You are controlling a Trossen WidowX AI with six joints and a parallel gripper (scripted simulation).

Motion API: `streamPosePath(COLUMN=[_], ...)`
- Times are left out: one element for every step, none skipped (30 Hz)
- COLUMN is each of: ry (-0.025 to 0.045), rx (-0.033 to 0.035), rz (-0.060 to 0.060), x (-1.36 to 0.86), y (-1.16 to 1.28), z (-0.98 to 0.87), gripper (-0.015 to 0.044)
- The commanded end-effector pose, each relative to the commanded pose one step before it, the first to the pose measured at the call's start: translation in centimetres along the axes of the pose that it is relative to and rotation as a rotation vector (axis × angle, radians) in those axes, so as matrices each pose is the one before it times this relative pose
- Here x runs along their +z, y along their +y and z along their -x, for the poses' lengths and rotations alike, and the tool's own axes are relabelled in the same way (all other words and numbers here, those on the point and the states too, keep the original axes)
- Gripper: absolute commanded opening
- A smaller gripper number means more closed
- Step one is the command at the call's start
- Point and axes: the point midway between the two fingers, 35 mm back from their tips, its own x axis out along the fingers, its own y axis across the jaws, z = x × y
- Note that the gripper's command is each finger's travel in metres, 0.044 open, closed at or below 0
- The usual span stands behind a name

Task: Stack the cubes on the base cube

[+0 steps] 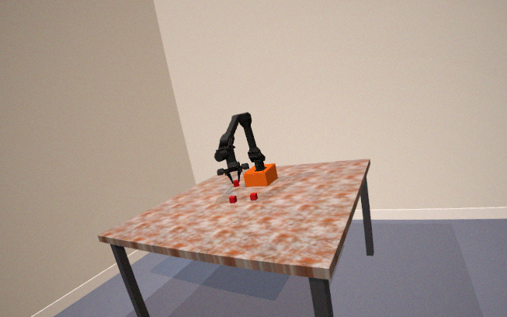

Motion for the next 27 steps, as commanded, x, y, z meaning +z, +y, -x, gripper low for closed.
streamPosePath(ry=[0.00818,-0.00022,-0.00022,-0.00023,-0.00023,-0.00024,-0.00025,-0.00025,-0.00026,-0.00027,-0.00027,-0.00014,-0.00007,-0.00006,-0.00006,0.00002,0.00012,0.00015,0.00015,0.00015,0.00015,0.00015,0.00015,0.00012,0.00007,0.00002,0.00000], rx=[0.00074,0.00021,0.00021,0.00020,0.00019,0.00018,0.00017,0.00016,0.00016,0.00015,0.00014,0.00026,0.00034,0.00034,0.00033,0.00040,0.00049,0.00052,0.00050,0.00049,0.00048,0.00046,0.00045,0.00036,0.00021,0.00007,0.00000], rz=[0.0611,0.0126,0.0126,0.0126,0.0126,0.0126,0.0126,0.0126,0.0126,0.0126,0.0126,0.0124,0.0124,0.0123,0.0123,0.0122,0.0121,0.0121,0.0121,0.0121,0.0121,0.0121,0.0121,0.0101,0.0060,0.0020,0.0000], x=[0.778,0.215,0.216,0.216,0.217,0.217,0.217,0.218,0.218,0.218,0.219,0.218,0.218,0.218,0.218,0.218,0.217,0.217,0.217,0.217,0.217,0.217,0.217,0.181,0.109,0.036,0.000], y=[1.041,0.239,0.239,0.239,0.239,0.239,0.239,0.239,0.239,0.239,0.239,0.242,0.244,0.244,0.244,0.246,0.248,0.248,0.248,0.248,0.248,0.248,0.248,0.207,0.124,0.041,0.000], z=[-0.541,-0.069,-0.068,-0.068,-0.068,-0.068,-0.067,-0.067,-0.067,-0.067,-0.066,-0.067,-0.068,-0.068,-0.067,-0.068,-0.069,-0.069,-0.069,-0.068,-0.068,-0.068,-0.068,-0.056,-0.034,-0.011,0.000], gripper=[0.0105,0.0105,0.0105,0.0105,0.0105,0.0105,0.0105,0.0105,0.0105,0.0105,0.0105,0.0105,0.0105,0.0105,0.0105,0.0105,0.0105,0.0105,0.0105,0.0105,0.0105,0.0105,0.0105,0.0105,0.0105,0.0105,0.0105])
